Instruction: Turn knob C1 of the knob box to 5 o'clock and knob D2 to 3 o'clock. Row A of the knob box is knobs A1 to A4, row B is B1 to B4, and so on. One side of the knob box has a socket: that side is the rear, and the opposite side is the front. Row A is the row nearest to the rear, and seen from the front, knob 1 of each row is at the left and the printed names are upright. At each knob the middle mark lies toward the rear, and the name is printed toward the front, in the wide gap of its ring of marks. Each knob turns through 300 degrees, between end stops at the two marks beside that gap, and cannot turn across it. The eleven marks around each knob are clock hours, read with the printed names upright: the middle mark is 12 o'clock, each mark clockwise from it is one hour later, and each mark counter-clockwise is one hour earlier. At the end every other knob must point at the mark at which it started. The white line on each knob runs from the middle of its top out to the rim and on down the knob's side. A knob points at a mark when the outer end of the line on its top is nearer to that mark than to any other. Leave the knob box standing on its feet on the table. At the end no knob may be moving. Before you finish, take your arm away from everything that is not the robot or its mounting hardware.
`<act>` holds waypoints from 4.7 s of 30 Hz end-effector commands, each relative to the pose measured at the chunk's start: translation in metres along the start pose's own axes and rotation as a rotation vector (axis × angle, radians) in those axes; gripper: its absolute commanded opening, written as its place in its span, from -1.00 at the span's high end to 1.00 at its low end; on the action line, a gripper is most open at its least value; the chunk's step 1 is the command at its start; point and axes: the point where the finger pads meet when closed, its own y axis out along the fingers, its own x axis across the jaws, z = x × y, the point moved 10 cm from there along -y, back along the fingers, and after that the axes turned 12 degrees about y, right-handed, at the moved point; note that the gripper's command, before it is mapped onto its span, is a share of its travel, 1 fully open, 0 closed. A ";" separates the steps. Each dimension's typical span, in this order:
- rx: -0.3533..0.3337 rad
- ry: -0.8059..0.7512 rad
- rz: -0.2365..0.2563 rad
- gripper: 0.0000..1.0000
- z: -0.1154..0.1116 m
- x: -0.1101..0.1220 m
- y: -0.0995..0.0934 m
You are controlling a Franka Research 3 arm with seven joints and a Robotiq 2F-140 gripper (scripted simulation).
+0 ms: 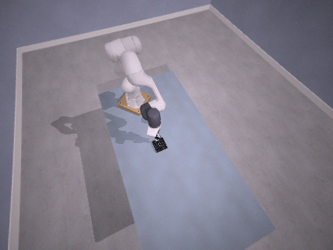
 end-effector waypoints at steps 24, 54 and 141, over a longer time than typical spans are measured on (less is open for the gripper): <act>-0.015 -0.503 -0.010 0.77 0.002 0.001 -0.002; -0.019 -0.967 -0.008 0.77 0.002 0.001 -0.004; -0.024 -1.426 -0.004 0.77 0.003 0.001 0.003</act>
